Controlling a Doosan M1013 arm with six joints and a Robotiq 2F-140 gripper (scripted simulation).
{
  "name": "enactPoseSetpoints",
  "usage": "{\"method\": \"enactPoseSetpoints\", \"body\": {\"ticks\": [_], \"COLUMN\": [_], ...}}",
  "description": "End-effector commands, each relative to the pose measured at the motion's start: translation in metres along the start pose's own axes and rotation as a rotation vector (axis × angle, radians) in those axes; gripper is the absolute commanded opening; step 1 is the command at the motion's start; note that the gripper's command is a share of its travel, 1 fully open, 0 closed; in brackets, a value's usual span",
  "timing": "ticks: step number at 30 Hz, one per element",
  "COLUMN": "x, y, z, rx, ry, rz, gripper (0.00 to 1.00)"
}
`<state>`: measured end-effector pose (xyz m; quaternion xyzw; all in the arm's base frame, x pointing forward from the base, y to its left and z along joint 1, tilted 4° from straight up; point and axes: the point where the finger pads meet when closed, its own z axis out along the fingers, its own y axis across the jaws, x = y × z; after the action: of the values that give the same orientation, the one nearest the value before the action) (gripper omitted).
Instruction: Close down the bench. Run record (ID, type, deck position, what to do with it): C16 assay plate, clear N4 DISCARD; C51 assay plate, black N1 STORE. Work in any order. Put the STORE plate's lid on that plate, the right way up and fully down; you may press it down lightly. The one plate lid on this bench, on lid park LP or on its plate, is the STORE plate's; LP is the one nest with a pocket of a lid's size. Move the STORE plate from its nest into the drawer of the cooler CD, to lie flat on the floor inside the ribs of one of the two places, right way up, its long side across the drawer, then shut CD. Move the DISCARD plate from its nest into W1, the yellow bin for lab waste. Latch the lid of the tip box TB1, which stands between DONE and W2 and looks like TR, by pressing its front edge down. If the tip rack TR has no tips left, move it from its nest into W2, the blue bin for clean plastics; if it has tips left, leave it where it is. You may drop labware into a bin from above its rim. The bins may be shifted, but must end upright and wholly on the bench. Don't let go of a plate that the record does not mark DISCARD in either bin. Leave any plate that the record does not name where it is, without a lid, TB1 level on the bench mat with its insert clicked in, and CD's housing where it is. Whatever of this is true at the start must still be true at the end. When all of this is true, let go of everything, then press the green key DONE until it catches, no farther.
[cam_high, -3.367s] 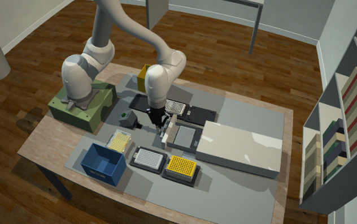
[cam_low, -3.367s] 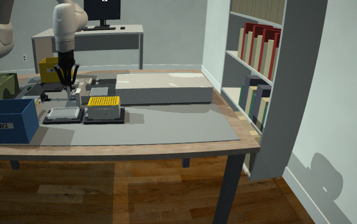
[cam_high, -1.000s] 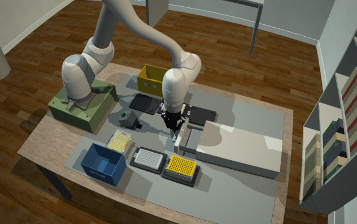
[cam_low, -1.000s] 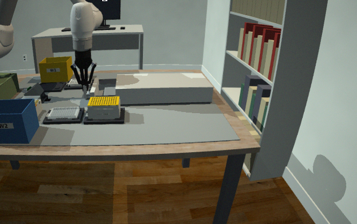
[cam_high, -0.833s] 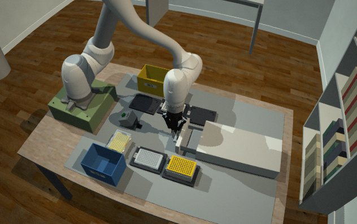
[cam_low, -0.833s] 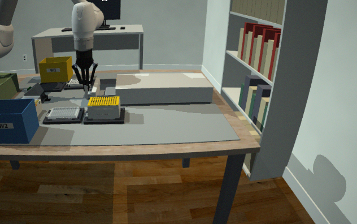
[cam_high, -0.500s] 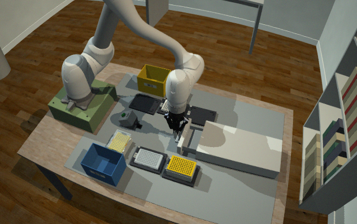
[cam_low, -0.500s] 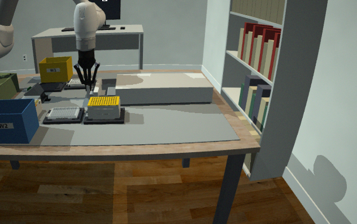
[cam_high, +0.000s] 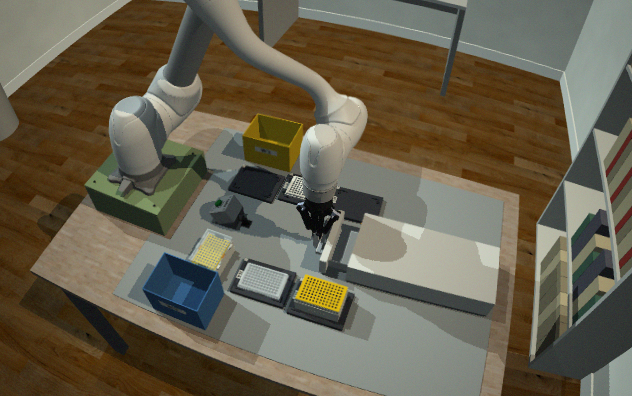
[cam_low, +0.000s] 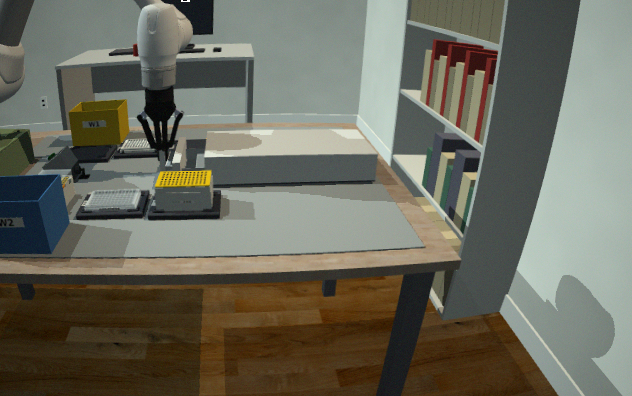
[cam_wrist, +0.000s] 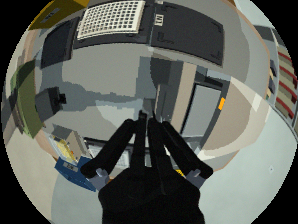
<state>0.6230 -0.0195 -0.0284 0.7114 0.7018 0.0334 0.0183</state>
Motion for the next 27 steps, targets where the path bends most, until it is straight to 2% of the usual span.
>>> {"method": "enactPoseSetpoints", "body": {"ticks": [1,27], "x": [0.0,0.0], "y": [0.004,0.033], "z": [0.0,0.0], "rx": [0.0,0.0], "ry": [0.0,0.0], "rz": [0.0,0.0], "gripper": [0.0,0.0]}}
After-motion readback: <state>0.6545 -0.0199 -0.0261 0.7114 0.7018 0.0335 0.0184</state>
